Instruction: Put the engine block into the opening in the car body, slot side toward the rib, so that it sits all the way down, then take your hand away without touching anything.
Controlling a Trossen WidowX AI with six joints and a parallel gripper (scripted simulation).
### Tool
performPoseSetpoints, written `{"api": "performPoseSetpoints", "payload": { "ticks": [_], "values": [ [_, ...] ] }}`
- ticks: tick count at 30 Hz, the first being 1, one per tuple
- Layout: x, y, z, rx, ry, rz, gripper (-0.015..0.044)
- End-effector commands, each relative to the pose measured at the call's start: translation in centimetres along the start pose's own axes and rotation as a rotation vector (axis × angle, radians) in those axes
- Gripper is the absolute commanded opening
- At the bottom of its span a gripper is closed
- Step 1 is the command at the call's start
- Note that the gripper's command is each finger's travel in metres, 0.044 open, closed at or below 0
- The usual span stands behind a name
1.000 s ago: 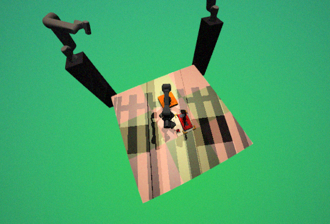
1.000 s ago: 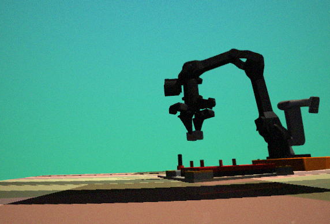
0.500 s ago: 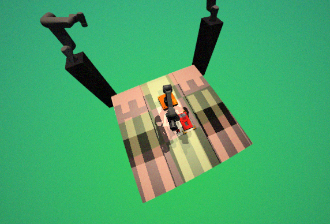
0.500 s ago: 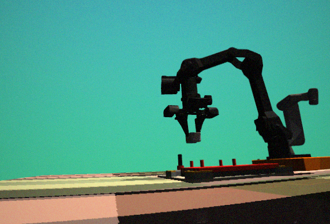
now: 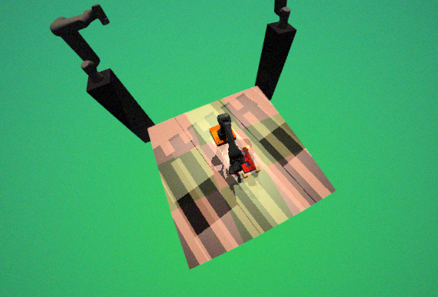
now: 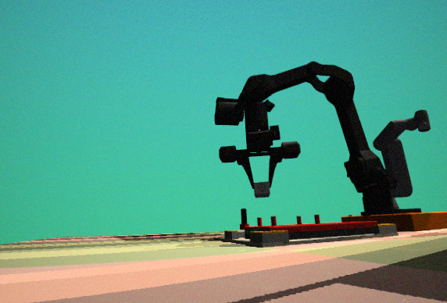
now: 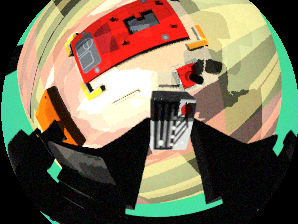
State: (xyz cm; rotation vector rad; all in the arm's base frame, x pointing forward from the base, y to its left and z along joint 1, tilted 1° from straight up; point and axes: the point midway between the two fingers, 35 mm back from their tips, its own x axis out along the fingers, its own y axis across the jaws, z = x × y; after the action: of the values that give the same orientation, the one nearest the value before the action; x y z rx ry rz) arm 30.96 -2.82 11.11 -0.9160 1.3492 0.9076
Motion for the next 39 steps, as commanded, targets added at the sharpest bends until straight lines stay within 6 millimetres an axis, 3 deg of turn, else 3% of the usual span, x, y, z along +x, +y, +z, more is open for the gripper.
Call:
{"api": "performPoseSetpoints", "payload": {
  "ticks": [1,39],
  "values": [
    [0.3,0.0,1.1,0.093,-0.002,-0.001,0.0000],
    [3.8,3.1,12.0,1.063,-0.010,0.009,0.0000]
  ]
}}
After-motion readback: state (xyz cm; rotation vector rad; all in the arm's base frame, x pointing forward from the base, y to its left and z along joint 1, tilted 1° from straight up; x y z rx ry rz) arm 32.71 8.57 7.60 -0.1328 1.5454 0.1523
